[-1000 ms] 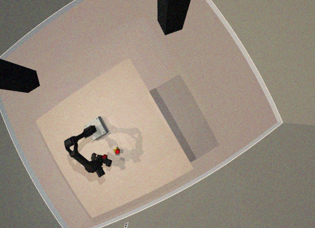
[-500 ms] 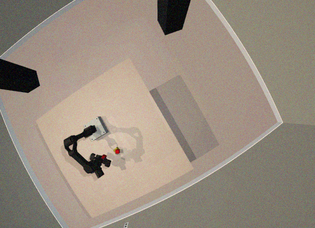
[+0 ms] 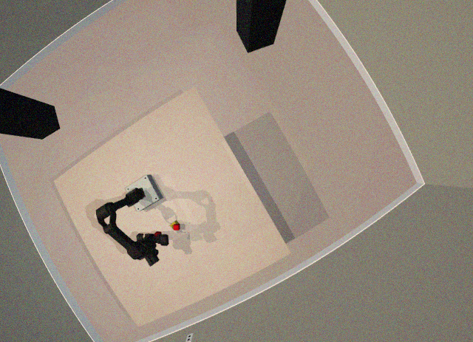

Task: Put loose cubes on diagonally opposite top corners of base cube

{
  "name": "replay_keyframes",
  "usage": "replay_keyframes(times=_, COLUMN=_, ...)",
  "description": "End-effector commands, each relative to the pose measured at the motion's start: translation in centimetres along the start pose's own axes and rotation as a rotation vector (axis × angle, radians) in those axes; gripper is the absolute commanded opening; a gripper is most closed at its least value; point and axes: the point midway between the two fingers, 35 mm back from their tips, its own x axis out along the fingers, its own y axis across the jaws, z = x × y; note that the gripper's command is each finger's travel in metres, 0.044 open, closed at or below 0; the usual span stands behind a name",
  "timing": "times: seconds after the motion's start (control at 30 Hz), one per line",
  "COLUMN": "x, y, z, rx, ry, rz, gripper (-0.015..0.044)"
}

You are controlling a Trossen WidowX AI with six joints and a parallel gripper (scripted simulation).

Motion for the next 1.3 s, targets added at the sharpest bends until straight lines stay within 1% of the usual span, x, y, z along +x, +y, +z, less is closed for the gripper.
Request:
replay_keyframes(times=0.0, x=0.0, y=0.6, z=-0.2, rx=-0.145, ry=-0.003, rz=-0.002, gripper=0.0105)
replay_keyframes(times=1.07, x=0.5, y=5.6, z=-3.3, rx=-1.442, ry=-0.002, rz=0.002, gripper=0.0105)
replay_keyframes(times=1.13, x=0.5, y=5.8, z=-3.4, rx=-1.495, ry=-0.002, rz=0.003, gripper=0.0105)
replay_keyframes(times=1.27, x=0.5, y=5.8, z=-3.4, rx=-1.502, ry=-0.002, rz=0.003, gripper=0.0105)
